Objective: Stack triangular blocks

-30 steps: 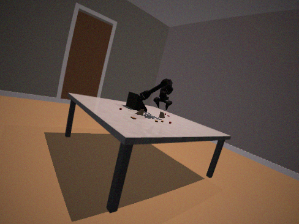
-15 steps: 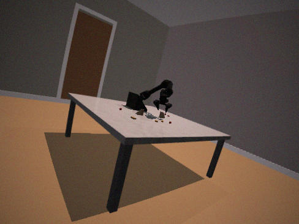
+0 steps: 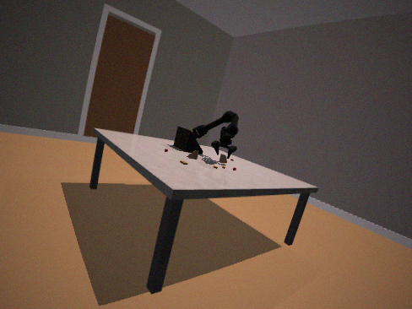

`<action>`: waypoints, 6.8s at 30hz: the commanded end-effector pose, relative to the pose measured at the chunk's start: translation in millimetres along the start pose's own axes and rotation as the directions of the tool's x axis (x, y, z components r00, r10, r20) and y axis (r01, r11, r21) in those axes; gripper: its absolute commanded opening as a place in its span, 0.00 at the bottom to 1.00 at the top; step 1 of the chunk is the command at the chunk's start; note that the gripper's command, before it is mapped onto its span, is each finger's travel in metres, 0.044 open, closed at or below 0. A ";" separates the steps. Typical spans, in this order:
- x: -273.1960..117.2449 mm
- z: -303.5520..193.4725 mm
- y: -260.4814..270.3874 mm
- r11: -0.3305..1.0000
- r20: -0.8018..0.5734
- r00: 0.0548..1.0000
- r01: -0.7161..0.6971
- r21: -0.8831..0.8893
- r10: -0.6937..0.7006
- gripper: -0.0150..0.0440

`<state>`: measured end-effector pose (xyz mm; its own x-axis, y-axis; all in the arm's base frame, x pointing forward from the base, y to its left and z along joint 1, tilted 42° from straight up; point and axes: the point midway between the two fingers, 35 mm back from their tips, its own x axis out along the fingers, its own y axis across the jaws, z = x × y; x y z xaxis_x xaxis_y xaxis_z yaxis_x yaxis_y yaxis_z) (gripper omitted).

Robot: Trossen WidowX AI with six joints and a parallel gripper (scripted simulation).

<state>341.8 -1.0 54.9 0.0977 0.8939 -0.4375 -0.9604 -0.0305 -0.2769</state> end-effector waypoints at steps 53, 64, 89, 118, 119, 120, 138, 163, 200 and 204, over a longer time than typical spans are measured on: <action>41.3 8.2 4.1 1.000 0.002 1.000 -0.012 -0.026 0.012 0.25; 35.6 26.3 4.6 1.000 -0.285 0.959 -0.014 -0.021 0.008 0.25; 40.5 70.5 4.9 1.000 -0.806 0.592 -0.009 -0.020 -0.010 0.25; 50.6 90.0 5.4 1.000 -0.939 0.343 -0.004 -0.023 -0.020 0.92; 50.6 90.0 5.4 1.000 -0.939 0.343 -0.004 -0.023 -0.020 0.97; 50.6 90.0 5.4 1.000 -0.939 0.343 -0.004 -0.023 -0.020 1.00; -41.7 129.0 5.0 1.000 -0.942 0.335 -0.001 -0.024 -0.022 1.00; 81.3 156.9 -1.8 1.000 -0.926 0.379 0.009 -0.001 -0.004 1.00; 94.9 117.0 2.1 1.000 -0.926 0.377 0.008 0.000 -0.003 1.00; 94.9 117.0 2.1 1.000 -0.926 0.377 0.008 0.000 -0.003 1.00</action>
<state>318.7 135.6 114.9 0.2870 -0.0786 -0.9547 -0.9579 -0.0186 -0.2865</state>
